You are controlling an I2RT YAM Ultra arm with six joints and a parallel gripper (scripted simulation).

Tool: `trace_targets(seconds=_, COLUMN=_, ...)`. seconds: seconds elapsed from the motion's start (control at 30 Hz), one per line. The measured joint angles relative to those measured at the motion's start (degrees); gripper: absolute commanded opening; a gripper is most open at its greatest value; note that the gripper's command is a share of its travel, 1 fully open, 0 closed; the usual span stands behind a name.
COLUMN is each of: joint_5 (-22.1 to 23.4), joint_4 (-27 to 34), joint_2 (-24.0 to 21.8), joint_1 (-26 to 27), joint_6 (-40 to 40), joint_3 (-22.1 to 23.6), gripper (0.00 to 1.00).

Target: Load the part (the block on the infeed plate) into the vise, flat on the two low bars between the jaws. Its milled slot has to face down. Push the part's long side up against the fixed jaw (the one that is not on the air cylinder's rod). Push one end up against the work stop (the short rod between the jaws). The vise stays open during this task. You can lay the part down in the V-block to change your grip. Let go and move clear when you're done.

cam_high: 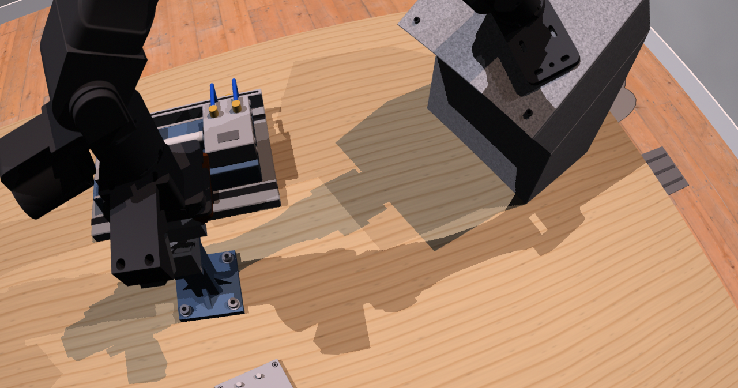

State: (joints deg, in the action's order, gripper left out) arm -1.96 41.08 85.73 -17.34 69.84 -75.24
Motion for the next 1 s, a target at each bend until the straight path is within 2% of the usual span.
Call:
trace_targets(seconds=0.5, joint_5=5.35, joint_4=-2.12, joint_2=-0.87, joint_1=2.08, joint_6=1.84, joint_3=1.27, gripper=0.0)
trace_targets(seconds=1.0, joint_5=7.28, joint_4=-2.58, joint_2=-0.94, joint_1=2.71, joint_6=2.4, joint_3=1.6, gripper=0.0)
